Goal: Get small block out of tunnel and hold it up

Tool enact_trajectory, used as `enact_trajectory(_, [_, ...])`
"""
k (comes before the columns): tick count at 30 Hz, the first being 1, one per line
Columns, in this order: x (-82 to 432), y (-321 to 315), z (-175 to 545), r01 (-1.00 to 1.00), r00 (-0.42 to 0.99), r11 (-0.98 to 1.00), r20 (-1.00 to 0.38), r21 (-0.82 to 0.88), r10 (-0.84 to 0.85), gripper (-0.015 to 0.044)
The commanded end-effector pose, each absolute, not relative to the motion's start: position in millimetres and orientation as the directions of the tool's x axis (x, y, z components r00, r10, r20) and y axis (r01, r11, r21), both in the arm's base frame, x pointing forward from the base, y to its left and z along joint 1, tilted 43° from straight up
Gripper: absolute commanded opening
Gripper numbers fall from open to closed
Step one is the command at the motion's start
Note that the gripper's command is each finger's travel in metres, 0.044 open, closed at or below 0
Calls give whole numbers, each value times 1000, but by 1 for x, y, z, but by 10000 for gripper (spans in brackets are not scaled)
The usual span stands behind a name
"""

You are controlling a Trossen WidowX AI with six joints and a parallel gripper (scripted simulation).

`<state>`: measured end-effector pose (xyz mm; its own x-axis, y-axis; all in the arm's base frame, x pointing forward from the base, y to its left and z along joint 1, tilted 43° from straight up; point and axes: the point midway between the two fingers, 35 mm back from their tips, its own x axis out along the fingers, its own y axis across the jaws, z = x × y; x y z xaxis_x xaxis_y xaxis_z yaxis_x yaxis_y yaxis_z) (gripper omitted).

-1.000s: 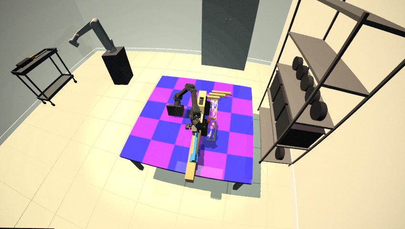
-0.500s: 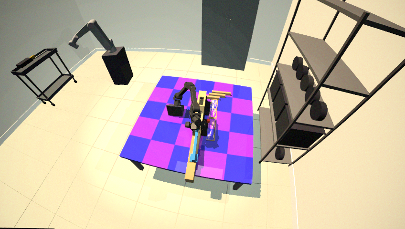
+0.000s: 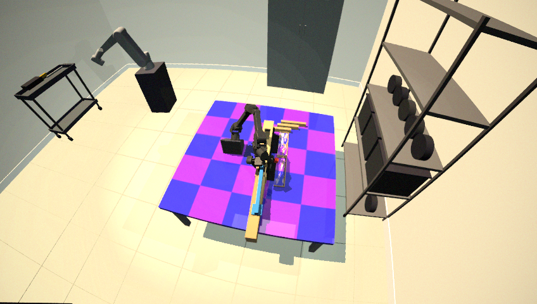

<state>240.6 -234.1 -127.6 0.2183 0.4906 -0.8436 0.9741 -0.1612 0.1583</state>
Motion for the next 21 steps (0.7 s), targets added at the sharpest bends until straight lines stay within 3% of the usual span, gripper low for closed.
enact_trajectory(1, [241,-228,-129,973,221,-166,-841,158,494,440])
enact_trajectory(21, [242,-206,-153,973,222,-167,-840,158,495,440])
